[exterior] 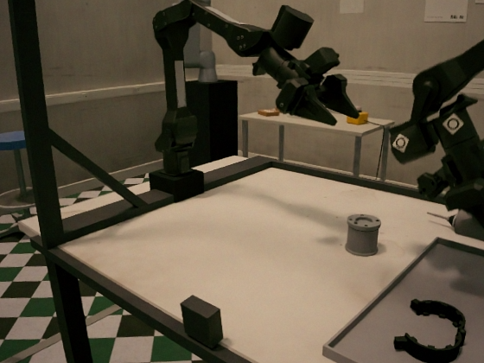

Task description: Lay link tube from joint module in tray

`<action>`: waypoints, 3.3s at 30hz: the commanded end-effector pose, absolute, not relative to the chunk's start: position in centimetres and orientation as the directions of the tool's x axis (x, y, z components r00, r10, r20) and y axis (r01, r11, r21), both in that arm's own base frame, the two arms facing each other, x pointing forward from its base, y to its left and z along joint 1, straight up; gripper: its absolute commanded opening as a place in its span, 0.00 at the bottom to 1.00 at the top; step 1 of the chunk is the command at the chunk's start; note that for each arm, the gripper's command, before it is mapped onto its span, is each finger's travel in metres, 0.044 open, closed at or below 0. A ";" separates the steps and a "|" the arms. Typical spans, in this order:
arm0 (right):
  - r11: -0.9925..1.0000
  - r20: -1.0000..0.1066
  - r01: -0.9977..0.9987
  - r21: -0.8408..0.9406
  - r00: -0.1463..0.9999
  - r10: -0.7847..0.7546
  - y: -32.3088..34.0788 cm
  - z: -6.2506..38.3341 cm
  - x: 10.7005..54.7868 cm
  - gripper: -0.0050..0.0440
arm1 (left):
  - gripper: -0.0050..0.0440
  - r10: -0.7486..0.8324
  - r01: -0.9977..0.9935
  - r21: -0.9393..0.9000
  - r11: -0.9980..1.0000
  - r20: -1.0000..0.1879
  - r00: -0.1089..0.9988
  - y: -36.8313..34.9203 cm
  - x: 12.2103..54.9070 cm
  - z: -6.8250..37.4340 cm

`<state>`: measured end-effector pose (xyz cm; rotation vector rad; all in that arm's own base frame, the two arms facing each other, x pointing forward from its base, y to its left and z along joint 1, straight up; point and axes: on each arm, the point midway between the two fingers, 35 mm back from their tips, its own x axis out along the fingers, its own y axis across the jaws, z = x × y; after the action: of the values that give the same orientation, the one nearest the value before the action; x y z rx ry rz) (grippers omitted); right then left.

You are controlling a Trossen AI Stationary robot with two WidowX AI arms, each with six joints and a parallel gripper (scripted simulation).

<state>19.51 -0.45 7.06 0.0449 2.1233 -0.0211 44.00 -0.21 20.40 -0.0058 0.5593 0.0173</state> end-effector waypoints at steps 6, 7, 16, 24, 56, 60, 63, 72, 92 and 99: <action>0.998 -0.844 0.060 0.000 -0.535 0.032 -0.5 5.7 20.3 0.54 | 1.00 0.014 -0.016 -0.001 1.000 -0.507 0.862 -0.2 44.1 21.5; 0.998 -0.843 0.059 -0.001 -0.537 0.031 -0.5 5.7 20.2 0.54 | 1.00 0.014 -0.016 -0.001 1.000 -0.507 0.862 -0.2 44.1 21.5; 0.998 -0.835 0.059 -0.001 -0.549 0.032 -0.5 4.2 19.8 0.54 | 1.00 0.014 -0.016 -0.001 1.000 -0.507 0.862 -0.2 44.1 21.5; 0.998 -0.842 0.059 -0.001 -0.538 0.031 -0.5 3.2 20.2 0.54 | 1.00 0.014 -0.016 -0.001 1.000 -0.507 0.862 -0.2 44.1 21.5; 0.999 -0.845 0.053 0.001 -0.535 0.029 -0.5 1.2 20.2 0.54 | 1.00 0.014 -0.016 -0.001 1.000 -0.507 0.862 -0.2 44.1 21.5; 0.998 -0.836 0.059 -0.001 -0.549 0.031 -0.5 0.8 19.9 0.54 | 1.00 0.014 -0.016 -0.001 1.000 -0.507 0.862 -0.2 44.1 21.5; 0.998 -0.836 0.059 -0.001 -0.548 0.031 -0.5 0.6 19.9 0.54 | 1.00 0.014 -0.016 -0.001 1.000 -0.507 0.862 -0.2 44.1 21.5; 0.999 -0.844 0.053 0.001 -0.535 0.029 -0.5 0.5 20.2 0.54 | 1.00 0.014 -0.016 -0.001 1.000 -0.507 0.862 -0.2 44.1 21.5; 0.999 -0.844 0.053 0.001 -0.535 0.029 -0.5 0.4 20.2 0.98 | 1.00 0.014 -0.016 -0.001 1.000 -0.507 0.862 -0.2 44.1 21.5; 0.999 -0.844 0.053 0.001 -0.535 0.029 -0.5 0.4 20.2 1.00 | 1.00 0.014 -0.016 -0.001 1.000 -0.507 0.862 -0.2 44.1 21.5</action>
<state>19.89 -0.48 0.05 0.0529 2.1530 -0.0272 44.00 -0.21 20.40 -0.0058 0.5592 0.0173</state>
